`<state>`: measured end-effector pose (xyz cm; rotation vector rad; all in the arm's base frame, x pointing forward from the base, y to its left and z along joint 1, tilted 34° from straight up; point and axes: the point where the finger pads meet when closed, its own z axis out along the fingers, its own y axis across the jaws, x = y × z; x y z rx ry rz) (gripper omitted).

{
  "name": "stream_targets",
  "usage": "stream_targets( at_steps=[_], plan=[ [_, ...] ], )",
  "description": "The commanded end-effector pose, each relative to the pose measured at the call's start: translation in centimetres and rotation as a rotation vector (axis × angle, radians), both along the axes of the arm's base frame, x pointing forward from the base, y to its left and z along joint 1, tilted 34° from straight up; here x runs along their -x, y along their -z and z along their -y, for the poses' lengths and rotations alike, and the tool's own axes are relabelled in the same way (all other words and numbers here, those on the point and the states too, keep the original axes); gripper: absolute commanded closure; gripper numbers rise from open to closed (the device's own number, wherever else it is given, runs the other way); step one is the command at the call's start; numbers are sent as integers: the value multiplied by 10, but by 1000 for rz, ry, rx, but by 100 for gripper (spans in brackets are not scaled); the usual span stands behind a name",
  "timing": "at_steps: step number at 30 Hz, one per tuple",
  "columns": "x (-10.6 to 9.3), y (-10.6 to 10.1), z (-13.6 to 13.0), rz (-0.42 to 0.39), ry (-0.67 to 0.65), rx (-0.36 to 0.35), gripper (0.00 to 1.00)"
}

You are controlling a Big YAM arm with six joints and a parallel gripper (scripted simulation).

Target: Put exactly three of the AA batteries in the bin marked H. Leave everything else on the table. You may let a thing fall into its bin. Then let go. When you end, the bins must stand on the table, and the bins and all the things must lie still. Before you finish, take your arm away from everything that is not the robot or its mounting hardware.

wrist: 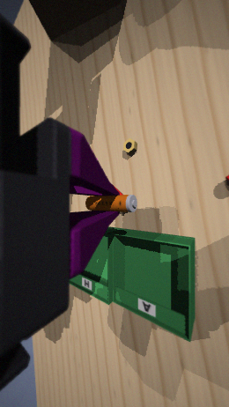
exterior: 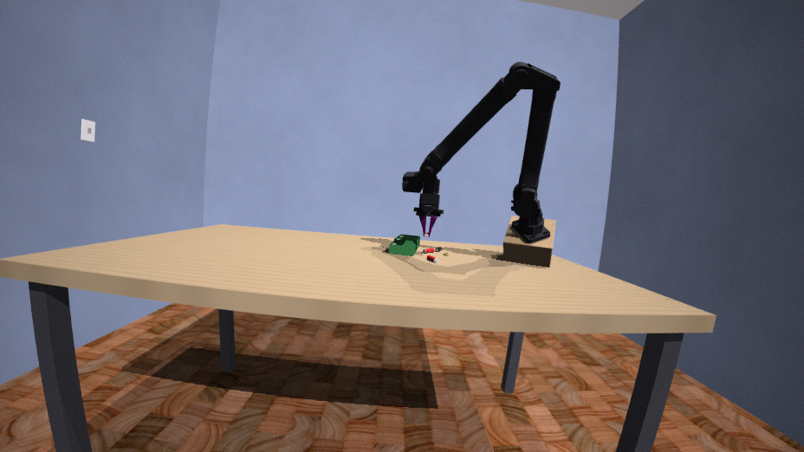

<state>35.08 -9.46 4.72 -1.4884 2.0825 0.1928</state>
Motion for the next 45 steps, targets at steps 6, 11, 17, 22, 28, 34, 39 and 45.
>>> stream_targets(
  at_steps=[6, 11, 17, 22, 28, 34, 39, 45],
  plan=[
    [-35, 3, 55, 24, -1, 13, 91],
    [-46, 9, 77, 24, 0, 14, 91],
    [-59, 15, 100, 24, 1, 16, 91],
    [-51, 20, 75, 4, -33, 1, 91],
    [-52, 12, 79, 20, -14, 13, 91],
    [-51, 17, 79, 13, -12, 7, 91],
    [-52, 15, 79, 18, -12, 11, 91],
    [-56, 34, 70, 0, -15, -2, 91]
  ],
)
